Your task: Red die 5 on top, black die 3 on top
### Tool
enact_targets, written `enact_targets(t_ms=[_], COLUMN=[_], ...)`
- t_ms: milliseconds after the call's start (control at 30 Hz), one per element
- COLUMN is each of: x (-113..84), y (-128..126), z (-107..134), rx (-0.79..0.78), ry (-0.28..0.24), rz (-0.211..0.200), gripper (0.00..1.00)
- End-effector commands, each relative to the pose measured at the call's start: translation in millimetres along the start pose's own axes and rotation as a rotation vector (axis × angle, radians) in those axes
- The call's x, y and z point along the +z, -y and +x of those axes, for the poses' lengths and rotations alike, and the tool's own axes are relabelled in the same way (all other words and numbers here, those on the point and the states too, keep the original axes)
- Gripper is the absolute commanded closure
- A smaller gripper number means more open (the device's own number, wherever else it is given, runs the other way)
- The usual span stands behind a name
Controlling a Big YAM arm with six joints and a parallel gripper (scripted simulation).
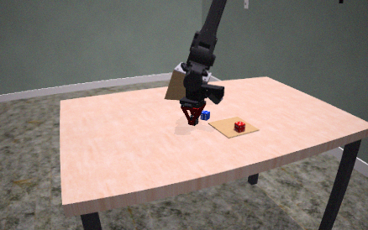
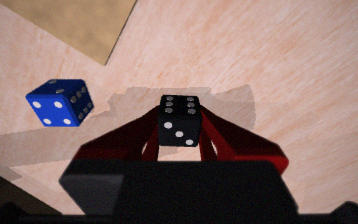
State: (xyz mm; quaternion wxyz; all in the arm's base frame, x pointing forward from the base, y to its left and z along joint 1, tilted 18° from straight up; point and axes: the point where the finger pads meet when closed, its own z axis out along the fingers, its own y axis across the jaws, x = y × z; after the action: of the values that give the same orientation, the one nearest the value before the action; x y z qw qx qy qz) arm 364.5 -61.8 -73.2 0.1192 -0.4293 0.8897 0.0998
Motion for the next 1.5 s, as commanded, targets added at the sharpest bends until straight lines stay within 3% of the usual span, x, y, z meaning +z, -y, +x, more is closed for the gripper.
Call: enact_targets(t_ms=[0, 267, 400, 467, 567, 700, 867, 1467], x=[-28.0, -89.8, -106.1, -84.2, -83.3, -97.4, -94.1, -94.9], y=[23, 24, 24, 0, -1, 10, 2, -64], z=[-6, -7, -7, 5, 1, -7, -9, -75], rx=[-0.009, -0.011, -0.012, 0.007, -0.008, -0.019, 0.006, 0.479], ry=[0.019, 0.02, 0.02, -0.001, -0.002, 0.01, 0.007, 0.005], rz=[0.049, 0.056, 0.058, -0.015, -0.017, 0.027, 0.016, 0.012], gripper=[0.75, 0.75, 0.75, 0.75, 0.75, 0.75, 0.75, 0.75])
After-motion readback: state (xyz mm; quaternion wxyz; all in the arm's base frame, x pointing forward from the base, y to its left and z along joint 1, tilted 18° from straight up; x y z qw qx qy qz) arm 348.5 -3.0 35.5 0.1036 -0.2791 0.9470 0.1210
